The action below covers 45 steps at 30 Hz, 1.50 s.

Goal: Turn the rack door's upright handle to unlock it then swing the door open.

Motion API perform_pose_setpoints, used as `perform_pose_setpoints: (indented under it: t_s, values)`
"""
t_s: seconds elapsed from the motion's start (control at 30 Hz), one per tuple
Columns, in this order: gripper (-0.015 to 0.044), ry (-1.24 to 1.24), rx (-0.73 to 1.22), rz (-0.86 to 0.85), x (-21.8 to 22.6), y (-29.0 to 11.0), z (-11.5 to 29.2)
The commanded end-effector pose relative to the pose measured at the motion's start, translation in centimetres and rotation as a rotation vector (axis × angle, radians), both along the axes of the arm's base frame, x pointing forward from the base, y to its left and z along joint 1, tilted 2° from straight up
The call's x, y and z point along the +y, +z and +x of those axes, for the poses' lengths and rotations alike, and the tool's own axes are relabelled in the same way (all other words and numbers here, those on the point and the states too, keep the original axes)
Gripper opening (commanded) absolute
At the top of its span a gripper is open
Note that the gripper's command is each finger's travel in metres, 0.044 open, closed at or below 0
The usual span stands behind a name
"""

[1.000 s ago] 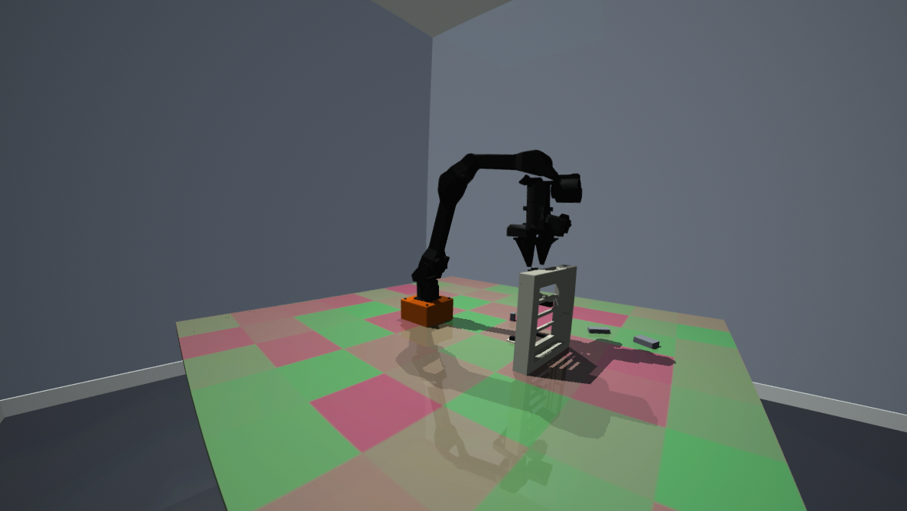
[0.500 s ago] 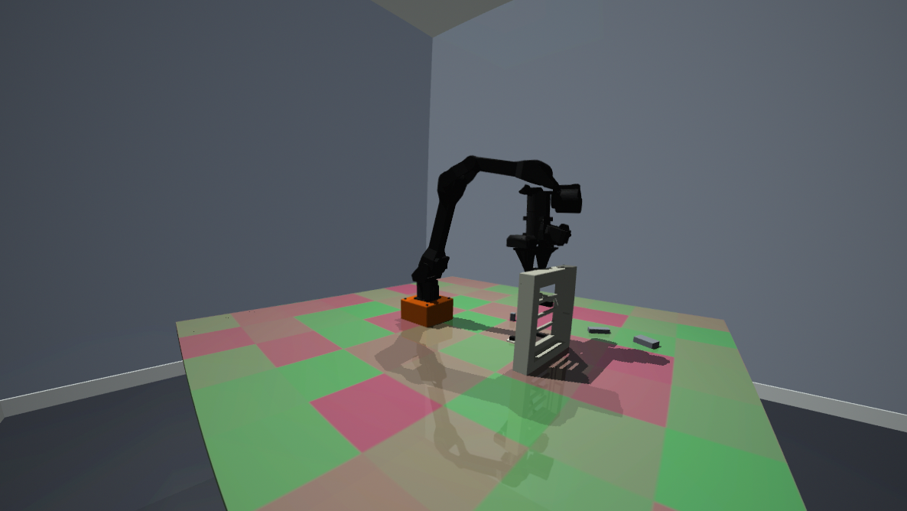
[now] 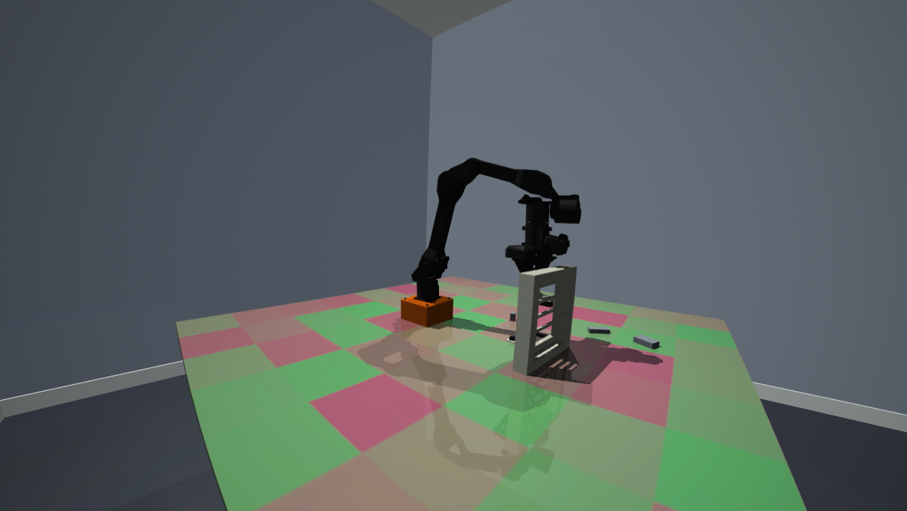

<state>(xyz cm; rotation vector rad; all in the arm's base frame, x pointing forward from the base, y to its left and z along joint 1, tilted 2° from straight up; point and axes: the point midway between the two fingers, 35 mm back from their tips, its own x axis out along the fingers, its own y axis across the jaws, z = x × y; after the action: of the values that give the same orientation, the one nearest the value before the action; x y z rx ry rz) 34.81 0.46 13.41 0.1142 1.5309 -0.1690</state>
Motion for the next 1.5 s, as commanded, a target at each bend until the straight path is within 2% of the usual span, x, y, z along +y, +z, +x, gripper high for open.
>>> perform_pose_setpoints:
  t_s: [0.0,0.23,0.67,0.83,1.47]
  values:
    - [0.0297,0.003,0.003,-0.004,-0.11,-0.61,-0.11]
    - [0.0113,0.003,0.003,-0.004,-0.11,-0.61,-0.11]
    - [0.0026,0.003,0.003,-0.004,-0.11,-0.61,-0.11]
    - [0.0024,0.035,0.004,-0.005,-0.11,-0.61,-0.11]
    - [0.0024,0.961,0.041,-0.033,-0.11,-0.62,-0.11]
